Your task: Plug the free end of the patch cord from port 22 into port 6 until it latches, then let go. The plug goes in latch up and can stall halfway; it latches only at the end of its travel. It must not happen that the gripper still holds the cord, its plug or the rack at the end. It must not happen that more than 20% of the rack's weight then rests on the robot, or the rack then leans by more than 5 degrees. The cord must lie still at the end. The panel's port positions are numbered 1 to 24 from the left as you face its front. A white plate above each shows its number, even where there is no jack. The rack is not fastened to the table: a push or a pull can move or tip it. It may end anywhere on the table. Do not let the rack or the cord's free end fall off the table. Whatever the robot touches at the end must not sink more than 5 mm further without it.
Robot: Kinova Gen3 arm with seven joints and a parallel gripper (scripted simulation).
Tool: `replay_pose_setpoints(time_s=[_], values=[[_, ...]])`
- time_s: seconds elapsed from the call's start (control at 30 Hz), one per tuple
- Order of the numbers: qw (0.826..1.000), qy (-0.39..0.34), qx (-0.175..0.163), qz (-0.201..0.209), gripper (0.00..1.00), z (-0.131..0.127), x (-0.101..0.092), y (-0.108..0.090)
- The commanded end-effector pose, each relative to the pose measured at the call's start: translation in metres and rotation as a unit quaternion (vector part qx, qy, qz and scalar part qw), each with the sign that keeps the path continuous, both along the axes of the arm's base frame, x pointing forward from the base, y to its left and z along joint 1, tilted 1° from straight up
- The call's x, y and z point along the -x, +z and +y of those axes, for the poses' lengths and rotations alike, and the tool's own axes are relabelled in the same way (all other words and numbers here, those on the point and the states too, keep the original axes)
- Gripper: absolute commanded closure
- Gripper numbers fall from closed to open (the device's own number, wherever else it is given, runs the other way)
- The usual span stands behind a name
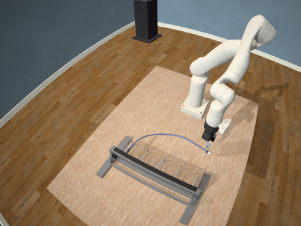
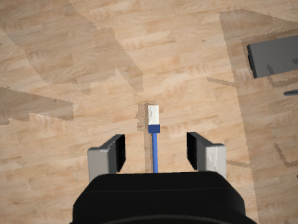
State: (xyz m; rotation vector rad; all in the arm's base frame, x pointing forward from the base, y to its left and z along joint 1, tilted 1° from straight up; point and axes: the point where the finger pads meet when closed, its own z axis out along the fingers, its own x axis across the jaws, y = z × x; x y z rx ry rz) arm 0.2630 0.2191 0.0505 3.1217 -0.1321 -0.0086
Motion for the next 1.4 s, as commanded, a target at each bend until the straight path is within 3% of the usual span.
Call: replay_pose_setpoints(time_s=[0.0, 0.23, 0.27, 1.37], values=[[1.0, 0.004, 0.001, -0.001, 0.0, 0.0019, 0.0013, -0.0002], [1.0, 0.004, 0.001, -0.001, 0.0, 0.002, 0.0013, -0.0002], [1.0, 0.004, 0.001, -0.001, 1.0, 0.002, 0.0013, -0.0002], [1.0, 0.004, 0.001, -0.001, 1.0, 0.002, 0.0013, -0.0002]])
